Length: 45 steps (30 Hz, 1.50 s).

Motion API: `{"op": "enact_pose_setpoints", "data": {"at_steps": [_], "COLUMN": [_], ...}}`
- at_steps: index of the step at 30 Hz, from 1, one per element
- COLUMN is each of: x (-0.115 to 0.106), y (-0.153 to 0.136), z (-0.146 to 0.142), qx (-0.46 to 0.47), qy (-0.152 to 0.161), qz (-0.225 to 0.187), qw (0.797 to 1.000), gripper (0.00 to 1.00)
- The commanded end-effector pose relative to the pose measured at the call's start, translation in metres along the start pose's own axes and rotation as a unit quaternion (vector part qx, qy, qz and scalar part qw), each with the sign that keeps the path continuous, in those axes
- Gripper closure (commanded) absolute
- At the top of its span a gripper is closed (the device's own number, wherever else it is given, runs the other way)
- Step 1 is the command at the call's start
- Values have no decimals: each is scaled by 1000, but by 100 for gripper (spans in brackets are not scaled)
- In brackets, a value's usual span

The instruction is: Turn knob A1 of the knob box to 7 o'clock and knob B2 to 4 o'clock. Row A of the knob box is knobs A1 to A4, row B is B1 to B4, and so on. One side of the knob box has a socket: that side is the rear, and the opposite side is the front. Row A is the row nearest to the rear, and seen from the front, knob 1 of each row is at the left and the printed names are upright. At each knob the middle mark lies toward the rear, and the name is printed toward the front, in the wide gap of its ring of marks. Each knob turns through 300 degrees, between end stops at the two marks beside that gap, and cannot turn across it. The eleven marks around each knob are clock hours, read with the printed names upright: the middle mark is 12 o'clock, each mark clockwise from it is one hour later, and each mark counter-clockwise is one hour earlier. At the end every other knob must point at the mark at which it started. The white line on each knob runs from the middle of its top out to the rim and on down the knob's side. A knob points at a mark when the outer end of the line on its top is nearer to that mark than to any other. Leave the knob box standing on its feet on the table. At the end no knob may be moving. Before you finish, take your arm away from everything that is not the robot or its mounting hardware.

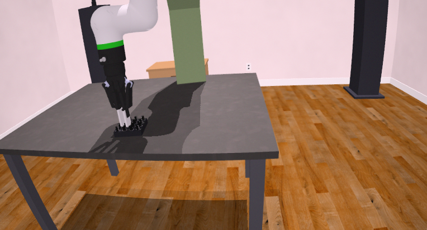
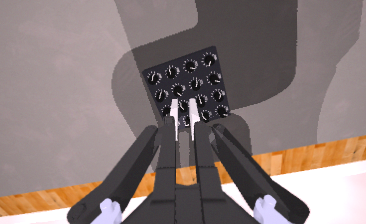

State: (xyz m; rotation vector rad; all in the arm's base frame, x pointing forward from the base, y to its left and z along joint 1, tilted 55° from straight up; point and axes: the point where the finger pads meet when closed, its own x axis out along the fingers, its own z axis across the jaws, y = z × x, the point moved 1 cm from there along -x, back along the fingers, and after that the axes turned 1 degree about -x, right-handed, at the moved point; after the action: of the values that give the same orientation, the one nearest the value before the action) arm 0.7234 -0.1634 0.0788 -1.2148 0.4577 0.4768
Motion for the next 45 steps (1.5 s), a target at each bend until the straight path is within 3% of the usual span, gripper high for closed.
{"op": "enact_pose_setpoints", "data": {"at_steps": [1, 23, 24, 45], "x": [0, 0, 0, 0], "y": [0, 0, 0, 0], "z": [0, 0, 0, 0], "qx": [0, 0, 0, 0], "qy": [0, 0, 0, 0], "qz": [0, 0, 0, 0], "qw": [1000, 1000, 1000, 1000], "gripper": [88, 88, 95, 95]}}
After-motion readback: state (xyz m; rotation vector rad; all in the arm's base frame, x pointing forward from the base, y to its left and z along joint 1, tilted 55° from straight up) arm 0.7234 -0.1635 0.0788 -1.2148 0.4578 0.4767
